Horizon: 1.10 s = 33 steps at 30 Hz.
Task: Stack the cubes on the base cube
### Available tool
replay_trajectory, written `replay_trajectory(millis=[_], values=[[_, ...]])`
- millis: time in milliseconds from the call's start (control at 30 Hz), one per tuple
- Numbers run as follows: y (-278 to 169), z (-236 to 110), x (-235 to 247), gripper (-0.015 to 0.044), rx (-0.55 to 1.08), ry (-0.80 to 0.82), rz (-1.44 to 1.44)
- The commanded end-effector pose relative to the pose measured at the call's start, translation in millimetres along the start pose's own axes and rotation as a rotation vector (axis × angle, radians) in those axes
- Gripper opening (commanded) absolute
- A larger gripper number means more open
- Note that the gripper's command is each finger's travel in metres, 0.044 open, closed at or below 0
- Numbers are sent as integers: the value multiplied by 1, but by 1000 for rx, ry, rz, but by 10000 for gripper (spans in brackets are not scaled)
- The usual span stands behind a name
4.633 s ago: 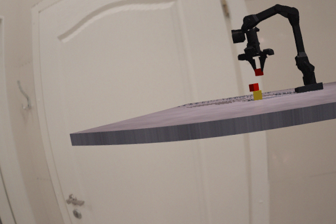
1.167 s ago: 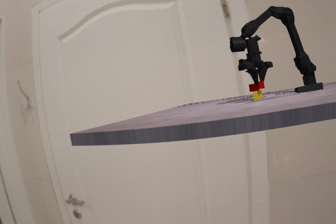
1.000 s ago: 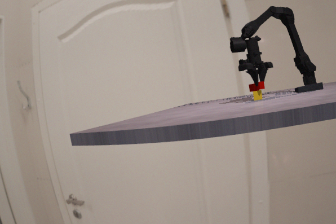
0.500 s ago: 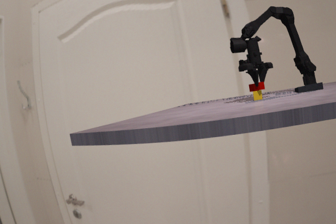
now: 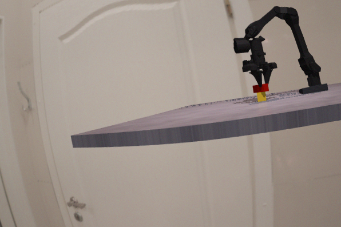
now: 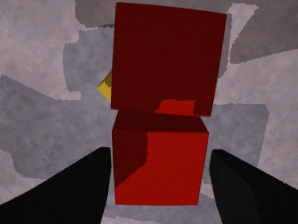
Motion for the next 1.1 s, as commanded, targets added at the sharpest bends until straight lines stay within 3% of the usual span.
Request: replay_trajectory(millis=[0, 1067], values=[[1, -8, 1, 205, -3, 6, 2], [0, -61, 1, 205, -3, 6, 2]])
Point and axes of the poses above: the point midway between the two fingers, 35 mm back from their tips, its own z axis out along the fingers, its own x axis across the jaws, y = z × x, the point moved 6 cm from there along -z, back along the fingers, and after that the axes turned 3 degrees about -z, right-handed, at the moved point
